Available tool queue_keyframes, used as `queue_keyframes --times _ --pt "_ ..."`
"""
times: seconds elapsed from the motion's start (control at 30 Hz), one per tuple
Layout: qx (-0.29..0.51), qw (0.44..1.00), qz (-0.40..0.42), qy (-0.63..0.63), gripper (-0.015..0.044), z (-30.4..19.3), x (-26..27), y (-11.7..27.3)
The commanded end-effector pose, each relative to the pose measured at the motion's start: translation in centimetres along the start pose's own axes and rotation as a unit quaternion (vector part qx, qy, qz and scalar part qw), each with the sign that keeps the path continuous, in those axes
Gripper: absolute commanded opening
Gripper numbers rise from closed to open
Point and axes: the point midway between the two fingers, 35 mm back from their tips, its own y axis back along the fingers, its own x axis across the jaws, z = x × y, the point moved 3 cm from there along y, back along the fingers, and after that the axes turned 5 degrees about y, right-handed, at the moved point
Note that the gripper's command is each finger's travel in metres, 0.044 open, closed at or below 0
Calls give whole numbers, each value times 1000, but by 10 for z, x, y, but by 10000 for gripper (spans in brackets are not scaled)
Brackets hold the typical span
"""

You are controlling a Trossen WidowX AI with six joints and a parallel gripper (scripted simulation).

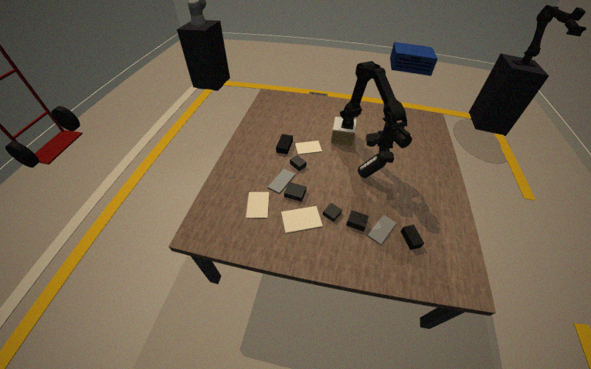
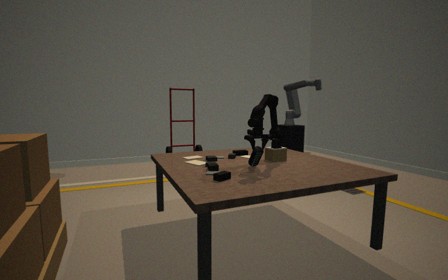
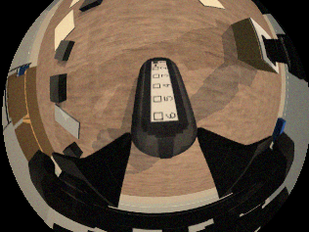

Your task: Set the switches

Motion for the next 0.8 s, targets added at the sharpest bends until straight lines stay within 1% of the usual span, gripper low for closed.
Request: queue_keyframes --times 0.0,0.77 --pt "-4 1000 0 1 336 6 -1 1" --pt "-5 1000 0 1 336 24 -2 6"
